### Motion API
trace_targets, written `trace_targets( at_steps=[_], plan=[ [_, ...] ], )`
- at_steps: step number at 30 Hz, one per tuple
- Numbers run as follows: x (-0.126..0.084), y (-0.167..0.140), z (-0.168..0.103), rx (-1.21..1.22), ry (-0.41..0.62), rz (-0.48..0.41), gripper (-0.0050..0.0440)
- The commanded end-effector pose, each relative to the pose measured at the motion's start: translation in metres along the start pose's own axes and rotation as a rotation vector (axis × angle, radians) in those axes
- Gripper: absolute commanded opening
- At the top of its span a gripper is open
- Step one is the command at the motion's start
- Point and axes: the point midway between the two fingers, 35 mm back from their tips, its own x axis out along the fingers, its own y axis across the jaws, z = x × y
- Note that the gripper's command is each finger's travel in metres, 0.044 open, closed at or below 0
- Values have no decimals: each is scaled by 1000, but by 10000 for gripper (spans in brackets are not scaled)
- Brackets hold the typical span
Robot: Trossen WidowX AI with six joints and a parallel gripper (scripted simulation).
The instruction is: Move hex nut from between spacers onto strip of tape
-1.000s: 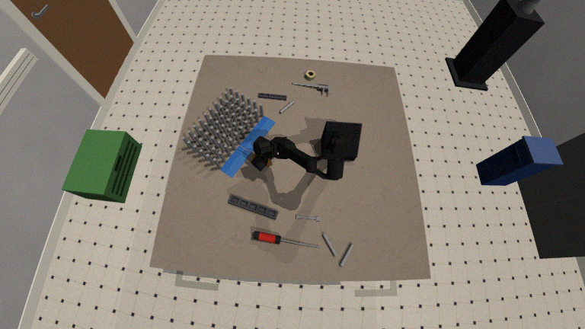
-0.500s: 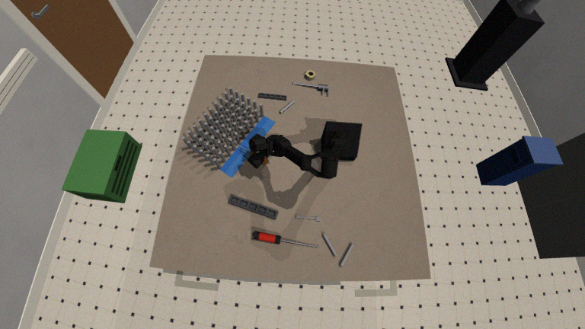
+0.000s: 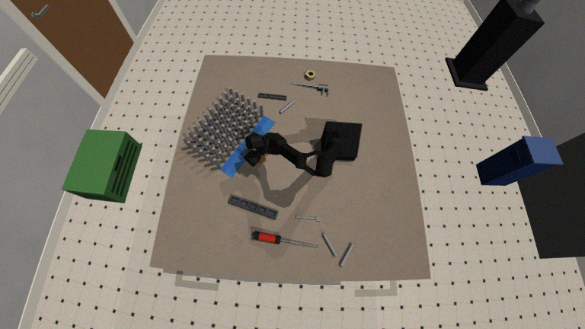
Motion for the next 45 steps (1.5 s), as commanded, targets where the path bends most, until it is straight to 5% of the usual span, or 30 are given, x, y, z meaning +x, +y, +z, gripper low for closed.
trace_targets(
  at_steps=[1,45],
  plan=[
    [-6,14,9,-17,-28,25,-50],
    [4,18,30,-14,-27,22,-50]
  ],
)
